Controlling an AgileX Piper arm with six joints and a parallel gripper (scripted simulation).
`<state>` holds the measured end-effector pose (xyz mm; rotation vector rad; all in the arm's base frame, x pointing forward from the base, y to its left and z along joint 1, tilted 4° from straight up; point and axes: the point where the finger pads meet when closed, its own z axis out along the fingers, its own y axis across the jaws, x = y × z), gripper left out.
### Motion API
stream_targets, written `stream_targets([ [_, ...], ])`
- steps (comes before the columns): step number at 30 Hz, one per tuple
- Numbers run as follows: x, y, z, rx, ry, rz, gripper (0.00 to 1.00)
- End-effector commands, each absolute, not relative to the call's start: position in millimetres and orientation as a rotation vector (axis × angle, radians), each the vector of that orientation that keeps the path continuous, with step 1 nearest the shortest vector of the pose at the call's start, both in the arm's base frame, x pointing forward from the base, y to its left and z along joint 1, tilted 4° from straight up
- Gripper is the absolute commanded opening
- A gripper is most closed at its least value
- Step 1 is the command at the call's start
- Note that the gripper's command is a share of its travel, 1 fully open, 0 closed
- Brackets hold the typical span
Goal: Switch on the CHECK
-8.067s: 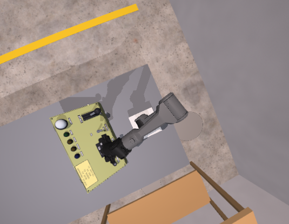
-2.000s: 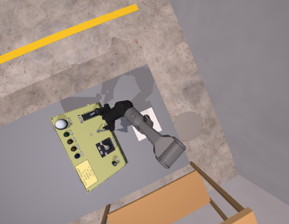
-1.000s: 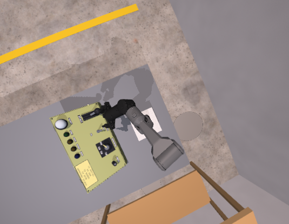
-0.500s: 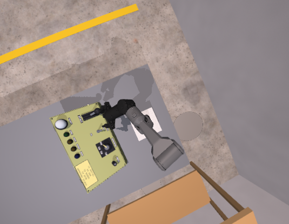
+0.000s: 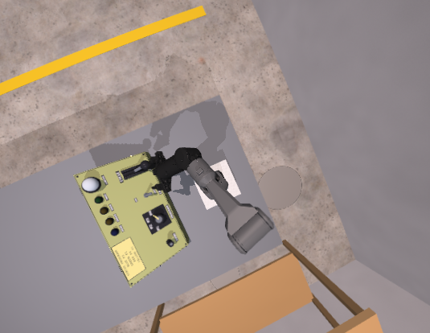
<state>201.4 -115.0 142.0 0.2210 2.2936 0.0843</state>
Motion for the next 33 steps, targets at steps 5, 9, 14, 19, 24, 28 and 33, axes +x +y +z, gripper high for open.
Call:
stream_targets([
  [5,201.5,-114.7,142.2,0.221,2.293,0.084,1.00],
  [9,201.5,-114.7,142.2,0.221,2.293,0.084,1.00],
  [14,201.5,-114.7,142.2,0.221,2.293,0.084,1.00],
  [19,201.5,-114.7,142.2,0.221,2.293,0.084,1.00],
  [24,201.4,-115.1,142.4,0.221,2.293,0.084,1.00],
  [28,201.2,-115.1,142.8,0.221,2.293,0.084,1.00],
  [33,199.9,-114.9,145.4,0.221,2.293,0.083,1.00],
])
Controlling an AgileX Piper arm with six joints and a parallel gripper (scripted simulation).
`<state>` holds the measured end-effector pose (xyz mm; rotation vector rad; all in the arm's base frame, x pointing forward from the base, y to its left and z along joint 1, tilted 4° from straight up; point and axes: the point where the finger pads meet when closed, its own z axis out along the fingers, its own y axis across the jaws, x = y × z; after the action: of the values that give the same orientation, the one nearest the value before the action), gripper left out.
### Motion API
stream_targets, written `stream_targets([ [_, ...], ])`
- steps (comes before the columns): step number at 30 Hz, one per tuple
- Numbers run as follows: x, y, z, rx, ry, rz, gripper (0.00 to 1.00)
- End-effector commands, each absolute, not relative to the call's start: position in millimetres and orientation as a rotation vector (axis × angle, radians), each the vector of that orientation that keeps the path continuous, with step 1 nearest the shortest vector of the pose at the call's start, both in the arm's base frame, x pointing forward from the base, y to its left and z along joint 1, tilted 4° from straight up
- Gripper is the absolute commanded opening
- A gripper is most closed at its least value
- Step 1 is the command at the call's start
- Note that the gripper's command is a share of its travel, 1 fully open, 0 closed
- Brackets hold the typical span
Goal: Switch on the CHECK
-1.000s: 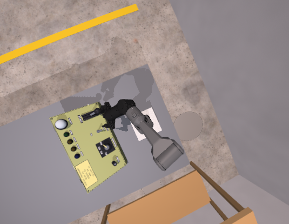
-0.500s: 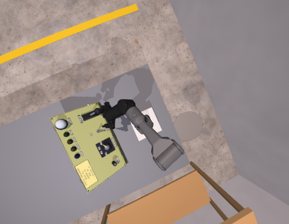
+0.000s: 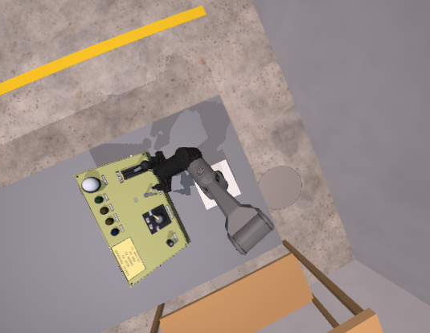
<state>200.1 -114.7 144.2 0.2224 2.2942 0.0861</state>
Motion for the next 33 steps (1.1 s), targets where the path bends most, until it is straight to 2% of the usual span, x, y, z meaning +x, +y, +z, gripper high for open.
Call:
stream_targets([
  [1,199.5,-114.9,146.2,0.221,2.294,0.083,1.00],
  [33,185.5,-113.3,174.4,0.222,2.311,0.082,1.00],
])
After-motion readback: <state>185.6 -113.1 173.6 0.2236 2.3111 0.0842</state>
